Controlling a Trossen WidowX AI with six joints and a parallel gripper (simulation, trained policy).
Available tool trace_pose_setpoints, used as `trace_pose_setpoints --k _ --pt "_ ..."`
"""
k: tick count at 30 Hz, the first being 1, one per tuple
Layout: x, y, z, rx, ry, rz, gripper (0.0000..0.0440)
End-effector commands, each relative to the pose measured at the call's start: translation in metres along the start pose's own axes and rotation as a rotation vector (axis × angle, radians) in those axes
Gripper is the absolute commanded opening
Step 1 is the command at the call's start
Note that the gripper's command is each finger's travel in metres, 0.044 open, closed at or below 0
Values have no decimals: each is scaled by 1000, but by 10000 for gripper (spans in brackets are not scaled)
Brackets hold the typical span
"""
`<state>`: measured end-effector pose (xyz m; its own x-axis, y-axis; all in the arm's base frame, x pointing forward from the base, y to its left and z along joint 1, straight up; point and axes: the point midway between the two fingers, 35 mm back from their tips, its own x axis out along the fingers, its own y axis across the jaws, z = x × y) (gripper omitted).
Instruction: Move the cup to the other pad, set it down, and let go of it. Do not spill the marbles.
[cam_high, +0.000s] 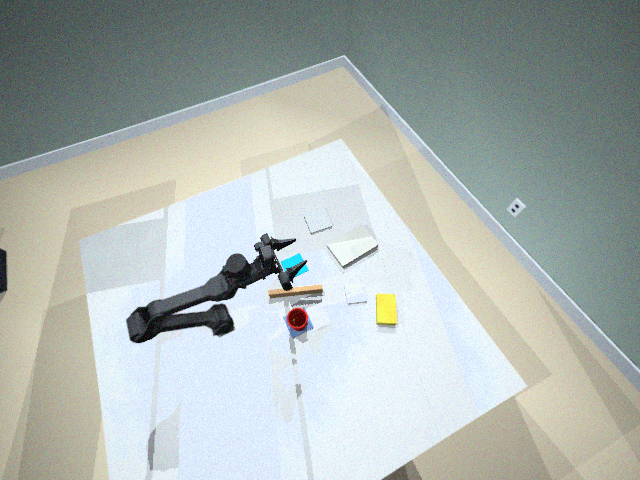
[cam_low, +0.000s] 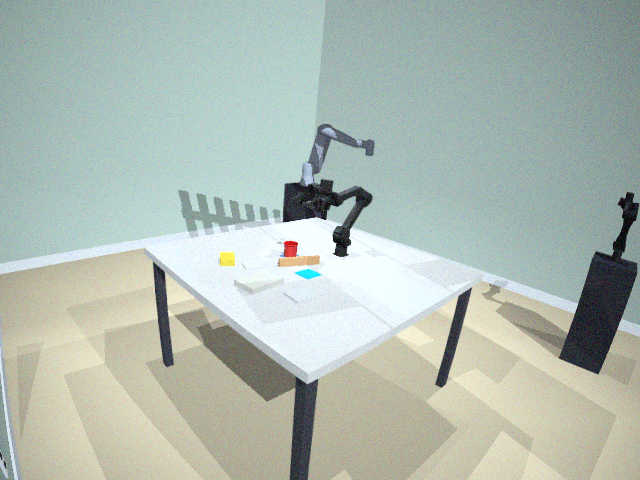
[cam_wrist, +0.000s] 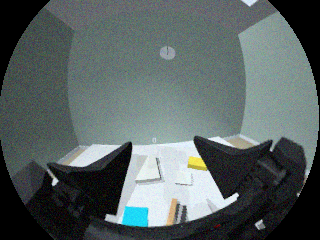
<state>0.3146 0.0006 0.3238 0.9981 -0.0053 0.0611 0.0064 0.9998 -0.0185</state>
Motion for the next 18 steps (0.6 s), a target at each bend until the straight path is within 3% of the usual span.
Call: trace_pose_setpoints --k 1,12,18 --pt "0 0 -1 1 8 -1 374" --pt "-1 5 -20 25 142 2 88" --pt "0 11 -29 47 233 16 71"
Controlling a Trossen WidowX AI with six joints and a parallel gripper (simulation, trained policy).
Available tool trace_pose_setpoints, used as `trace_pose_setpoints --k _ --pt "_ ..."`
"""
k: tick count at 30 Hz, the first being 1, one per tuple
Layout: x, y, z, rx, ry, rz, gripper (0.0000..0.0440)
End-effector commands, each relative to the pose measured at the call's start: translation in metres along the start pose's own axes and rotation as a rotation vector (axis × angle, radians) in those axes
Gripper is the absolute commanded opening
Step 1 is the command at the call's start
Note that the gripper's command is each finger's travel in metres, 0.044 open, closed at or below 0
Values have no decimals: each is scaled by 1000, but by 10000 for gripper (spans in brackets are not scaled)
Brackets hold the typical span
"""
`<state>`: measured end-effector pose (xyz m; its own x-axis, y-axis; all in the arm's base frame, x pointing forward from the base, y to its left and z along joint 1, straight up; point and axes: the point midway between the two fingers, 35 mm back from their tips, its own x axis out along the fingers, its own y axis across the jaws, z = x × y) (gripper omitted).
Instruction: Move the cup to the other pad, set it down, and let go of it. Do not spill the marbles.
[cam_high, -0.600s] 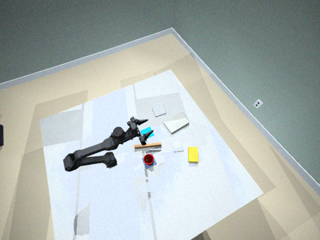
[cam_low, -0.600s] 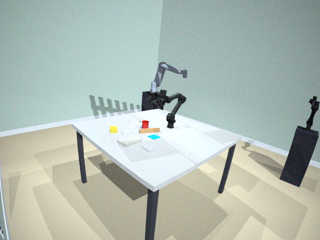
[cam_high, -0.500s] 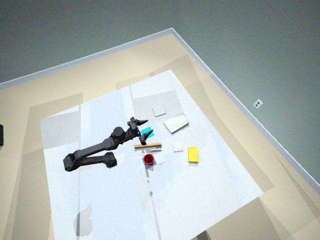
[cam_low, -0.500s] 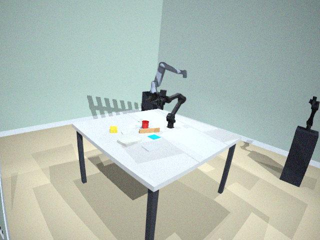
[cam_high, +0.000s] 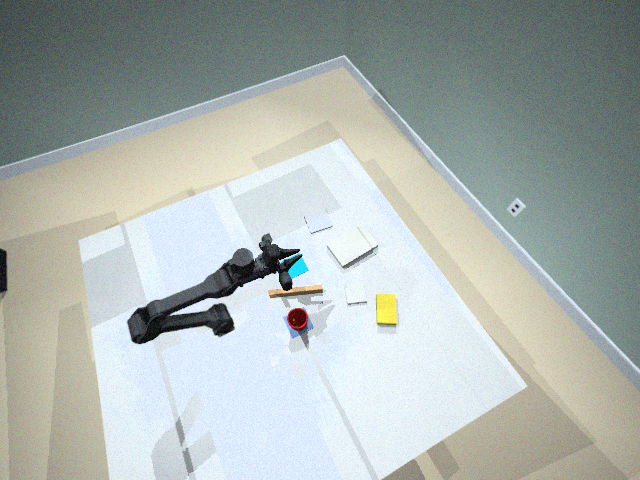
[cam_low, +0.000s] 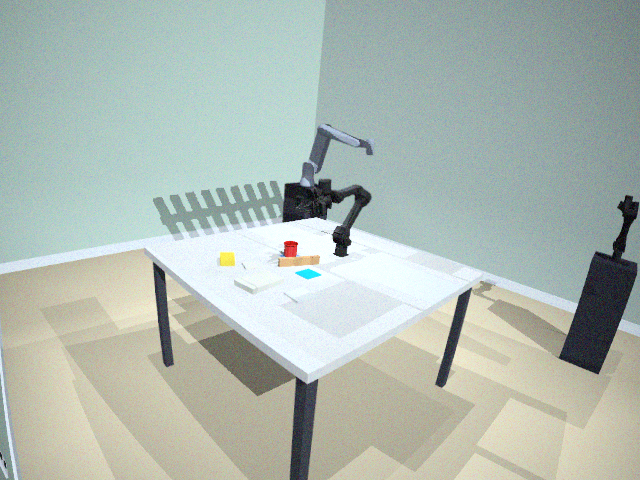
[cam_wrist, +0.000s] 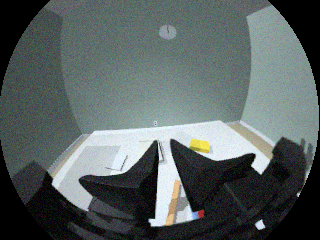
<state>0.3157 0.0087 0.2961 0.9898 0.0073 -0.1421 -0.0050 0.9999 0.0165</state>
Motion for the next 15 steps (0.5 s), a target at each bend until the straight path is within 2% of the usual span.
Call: trace_pose_setpoints --k 1,15 --pt "2 3 -2 16 44 7 73" --pt "5 14 -19 67 273 28 80"
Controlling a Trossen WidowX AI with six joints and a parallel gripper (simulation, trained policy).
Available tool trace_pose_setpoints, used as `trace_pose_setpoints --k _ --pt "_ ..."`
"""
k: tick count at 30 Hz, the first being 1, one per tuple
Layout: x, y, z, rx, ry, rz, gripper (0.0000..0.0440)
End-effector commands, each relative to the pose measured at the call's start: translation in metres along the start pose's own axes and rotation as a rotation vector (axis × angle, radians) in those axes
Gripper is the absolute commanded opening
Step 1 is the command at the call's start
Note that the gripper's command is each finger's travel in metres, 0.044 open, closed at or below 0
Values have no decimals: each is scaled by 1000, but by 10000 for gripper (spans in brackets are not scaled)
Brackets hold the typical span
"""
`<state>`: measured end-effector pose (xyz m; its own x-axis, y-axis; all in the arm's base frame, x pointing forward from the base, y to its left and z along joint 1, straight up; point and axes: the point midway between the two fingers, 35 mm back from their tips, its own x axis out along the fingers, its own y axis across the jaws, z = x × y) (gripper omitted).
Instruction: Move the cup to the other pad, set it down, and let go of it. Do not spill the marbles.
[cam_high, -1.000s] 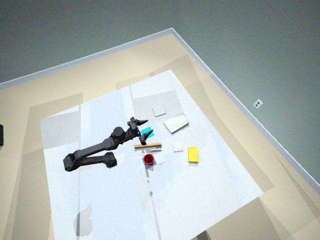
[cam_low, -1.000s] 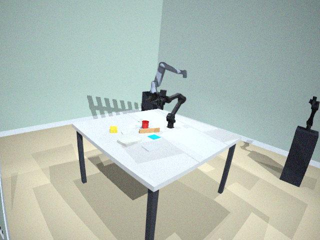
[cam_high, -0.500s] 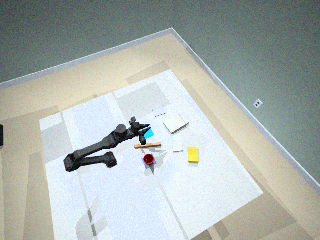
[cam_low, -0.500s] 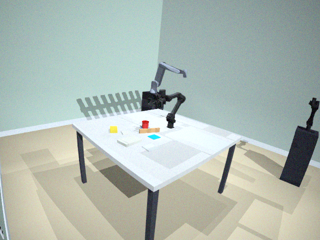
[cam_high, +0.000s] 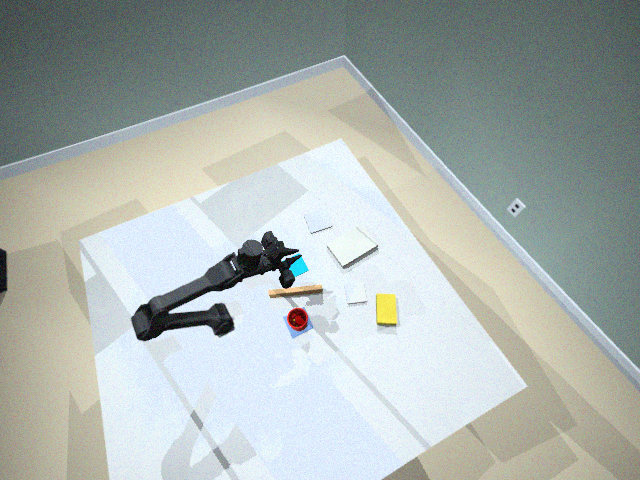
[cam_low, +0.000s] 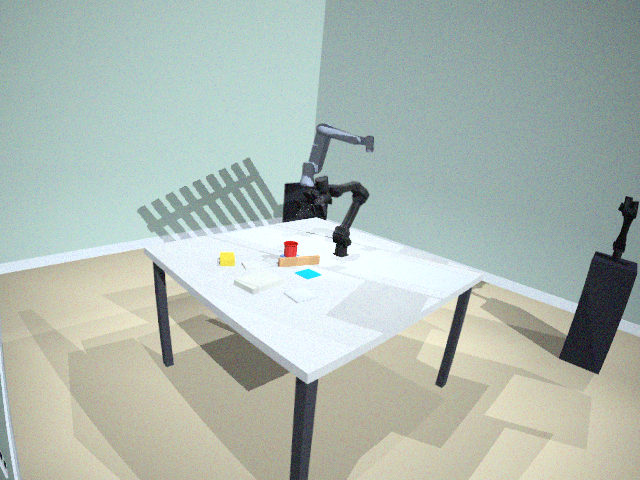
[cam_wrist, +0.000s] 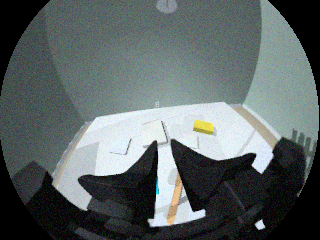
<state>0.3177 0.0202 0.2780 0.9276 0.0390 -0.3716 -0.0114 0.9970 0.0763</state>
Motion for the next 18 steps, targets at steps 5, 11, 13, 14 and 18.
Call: trace_pose_setpoints --k 5,11,13,14,18 --pt "2 4 -8 21 118 4 80" --pt "3 5 -17 27 221 -5 88" --pt "3 5 -20 28 255 -9 90" --pt "3 5 -22 28 273 -11 92" --pt "3 4 -28 27 341 -20 96"
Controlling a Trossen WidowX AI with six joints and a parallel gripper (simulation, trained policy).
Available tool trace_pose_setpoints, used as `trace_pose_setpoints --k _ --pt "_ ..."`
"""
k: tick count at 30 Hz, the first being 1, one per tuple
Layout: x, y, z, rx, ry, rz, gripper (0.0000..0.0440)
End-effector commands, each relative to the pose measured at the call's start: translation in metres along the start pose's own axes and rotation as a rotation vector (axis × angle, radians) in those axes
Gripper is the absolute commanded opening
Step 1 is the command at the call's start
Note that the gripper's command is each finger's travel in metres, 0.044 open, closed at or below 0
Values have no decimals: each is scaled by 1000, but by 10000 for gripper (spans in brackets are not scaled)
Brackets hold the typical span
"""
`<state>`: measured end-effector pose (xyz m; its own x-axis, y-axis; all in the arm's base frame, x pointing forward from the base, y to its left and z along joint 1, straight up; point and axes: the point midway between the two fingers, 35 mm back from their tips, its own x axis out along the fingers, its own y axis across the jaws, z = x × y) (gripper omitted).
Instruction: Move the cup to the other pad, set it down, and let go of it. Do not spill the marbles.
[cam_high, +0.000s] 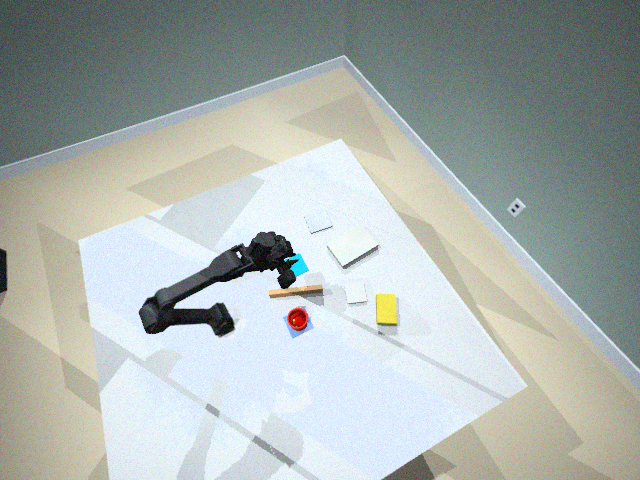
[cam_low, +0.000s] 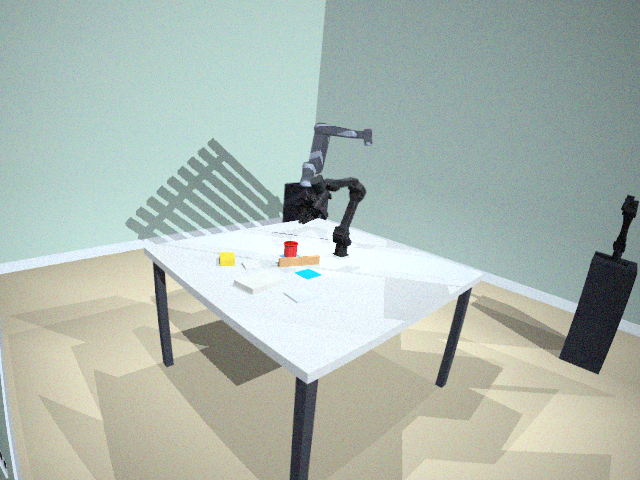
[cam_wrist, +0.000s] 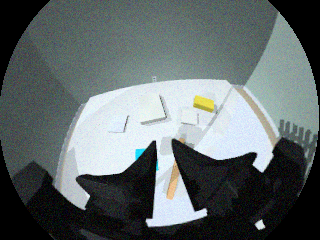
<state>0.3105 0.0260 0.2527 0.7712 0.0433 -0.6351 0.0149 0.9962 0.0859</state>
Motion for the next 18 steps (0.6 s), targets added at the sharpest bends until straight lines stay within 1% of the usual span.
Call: trace_pose_setpoints --k 1,18 --pt "1 0 -4 4 51 -5 96" --pt "2 -10 -32 -29 345 -67 97"
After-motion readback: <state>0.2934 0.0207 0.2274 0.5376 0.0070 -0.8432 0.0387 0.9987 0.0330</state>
